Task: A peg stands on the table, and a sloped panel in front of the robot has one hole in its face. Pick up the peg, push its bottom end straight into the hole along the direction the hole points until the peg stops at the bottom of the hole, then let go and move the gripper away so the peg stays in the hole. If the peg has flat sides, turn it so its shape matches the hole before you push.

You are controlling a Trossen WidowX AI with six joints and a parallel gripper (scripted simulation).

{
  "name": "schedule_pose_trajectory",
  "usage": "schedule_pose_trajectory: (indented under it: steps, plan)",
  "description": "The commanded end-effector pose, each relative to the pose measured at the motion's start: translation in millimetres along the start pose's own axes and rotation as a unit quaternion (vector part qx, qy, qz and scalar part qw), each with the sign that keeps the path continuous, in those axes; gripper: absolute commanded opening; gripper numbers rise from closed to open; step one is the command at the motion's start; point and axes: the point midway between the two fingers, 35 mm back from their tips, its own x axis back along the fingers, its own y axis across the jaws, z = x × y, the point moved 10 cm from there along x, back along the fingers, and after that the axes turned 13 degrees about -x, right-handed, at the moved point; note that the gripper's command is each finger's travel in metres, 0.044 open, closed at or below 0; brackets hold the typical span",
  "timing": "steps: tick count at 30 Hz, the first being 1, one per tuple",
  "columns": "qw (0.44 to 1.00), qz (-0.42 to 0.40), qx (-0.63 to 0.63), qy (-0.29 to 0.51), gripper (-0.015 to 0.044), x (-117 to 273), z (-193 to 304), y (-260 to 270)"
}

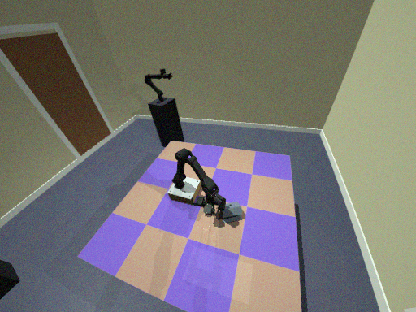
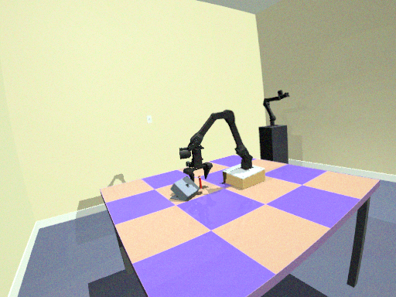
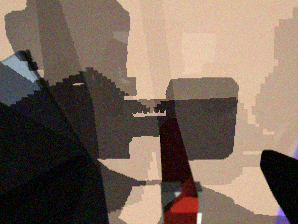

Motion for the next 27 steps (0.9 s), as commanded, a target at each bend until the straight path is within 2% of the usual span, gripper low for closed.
schedule_pose_trajectory:
  steps: [1, 4, 19, 27]
  plan:
    - [1.0, 0.0, -0.002, 0.003, 0.044, -6.2, 0.5, -0.9]
    - [1.0, 0.0, -0.002, 0.003, 0.044, -8.4, 0.6, -1.1]
    - [1.0, 0.001, 0.0, 0.0, 0.0046, -5.7, 0.2, -0.7]
    - [1.0, 0.001, 0.0, 0.0, 0.0, -5.7, 0.2, -0.7]
